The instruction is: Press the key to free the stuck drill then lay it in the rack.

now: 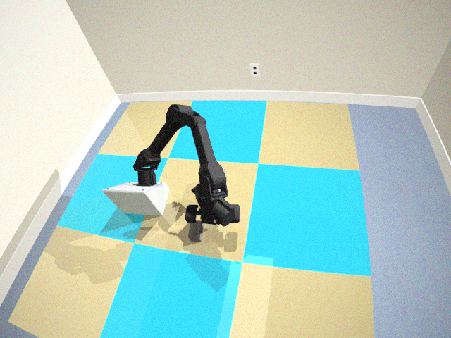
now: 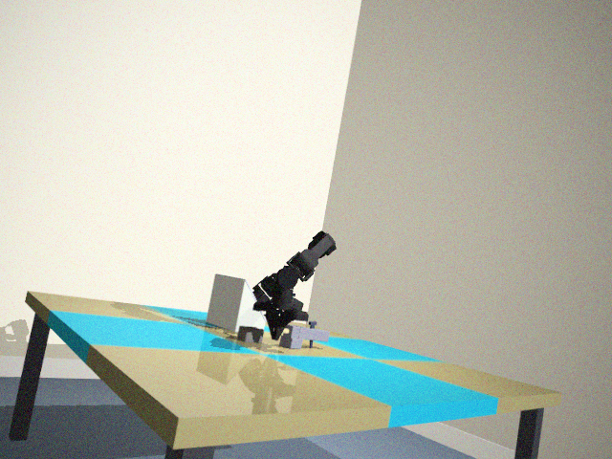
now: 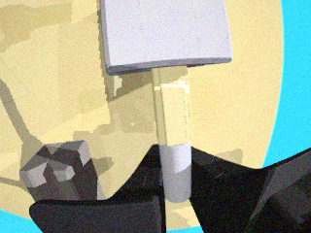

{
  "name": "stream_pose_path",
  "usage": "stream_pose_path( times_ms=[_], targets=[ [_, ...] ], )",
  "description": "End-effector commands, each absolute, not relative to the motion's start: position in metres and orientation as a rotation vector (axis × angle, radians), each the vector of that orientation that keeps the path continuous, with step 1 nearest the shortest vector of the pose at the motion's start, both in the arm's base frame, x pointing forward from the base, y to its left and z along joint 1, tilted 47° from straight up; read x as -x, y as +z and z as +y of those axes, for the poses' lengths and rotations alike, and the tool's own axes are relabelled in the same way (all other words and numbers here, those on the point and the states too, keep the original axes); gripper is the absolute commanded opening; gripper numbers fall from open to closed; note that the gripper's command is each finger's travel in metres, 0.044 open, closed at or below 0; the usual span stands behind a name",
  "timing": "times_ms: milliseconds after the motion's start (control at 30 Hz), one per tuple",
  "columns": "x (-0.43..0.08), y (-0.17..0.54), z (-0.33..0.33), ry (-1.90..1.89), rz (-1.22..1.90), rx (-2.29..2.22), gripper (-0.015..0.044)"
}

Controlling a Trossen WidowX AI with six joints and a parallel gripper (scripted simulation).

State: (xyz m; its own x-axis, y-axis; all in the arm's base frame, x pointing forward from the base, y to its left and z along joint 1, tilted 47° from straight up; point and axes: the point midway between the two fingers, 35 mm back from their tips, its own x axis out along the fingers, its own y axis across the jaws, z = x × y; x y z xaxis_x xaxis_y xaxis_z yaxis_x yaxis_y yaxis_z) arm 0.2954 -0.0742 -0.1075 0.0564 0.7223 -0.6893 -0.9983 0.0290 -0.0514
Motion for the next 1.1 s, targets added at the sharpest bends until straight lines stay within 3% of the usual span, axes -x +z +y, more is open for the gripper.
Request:
stream_pose_path(
  times_ms=[0,400,933,1067],
  targets=[
    [-0.295,-0.115,-0.080,1.444,0.565,0.620,0.0000],
    [-0.294,-0.126,-0.091,1.444,0.566,0.621,0.0000],
    [-0.295,-0.118,-0.084,1.443,0.565,0.621,0.0420],
    [-0.295,-0.118,-0.083,1.444,0.565,0.620,0.0440]
  ],
)
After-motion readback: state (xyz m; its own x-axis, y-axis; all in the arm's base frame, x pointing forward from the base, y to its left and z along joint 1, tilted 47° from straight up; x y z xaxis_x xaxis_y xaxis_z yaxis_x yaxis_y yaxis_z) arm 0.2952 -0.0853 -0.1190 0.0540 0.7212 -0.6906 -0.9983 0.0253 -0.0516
